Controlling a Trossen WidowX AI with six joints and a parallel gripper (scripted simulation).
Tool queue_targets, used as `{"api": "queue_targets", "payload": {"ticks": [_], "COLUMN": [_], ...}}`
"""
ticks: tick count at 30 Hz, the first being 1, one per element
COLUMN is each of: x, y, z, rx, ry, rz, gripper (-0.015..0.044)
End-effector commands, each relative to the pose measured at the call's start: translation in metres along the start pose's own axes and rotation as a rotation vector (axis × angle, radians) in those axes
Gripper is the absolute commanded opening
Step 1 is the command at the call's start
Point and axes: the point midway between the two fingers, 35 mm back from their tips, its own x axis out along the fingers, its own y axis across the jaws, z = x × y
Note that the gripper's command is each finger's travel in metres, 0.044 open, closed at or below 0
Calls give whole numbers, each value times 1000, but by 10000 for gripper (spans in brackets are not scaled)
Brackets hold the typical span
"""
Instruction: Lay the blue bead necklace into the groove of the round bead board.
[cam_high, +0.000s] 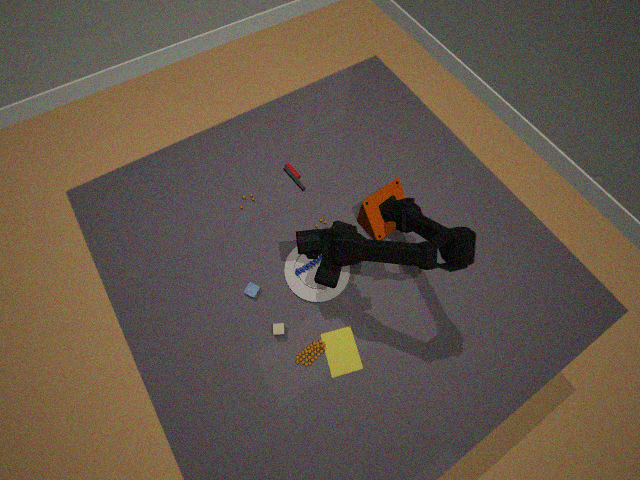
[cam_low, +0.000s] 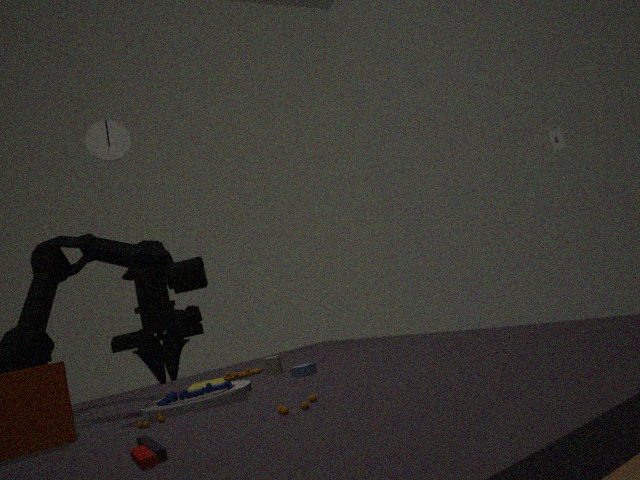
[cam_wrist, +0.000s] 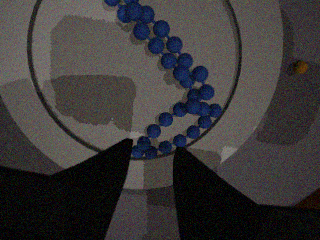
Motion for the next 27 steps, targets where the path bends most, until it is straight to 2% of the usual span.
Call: {"api": "queue_targets", "payload": {"ticks": [1,23,27], "x": [2,32,29], "y": [0,0,1], "z": [1,-1,-1], "rx": [-2,6,0], "ry": [-1,3,1], "rz": [1,2,-1], "gripper": [120,120,15]}}
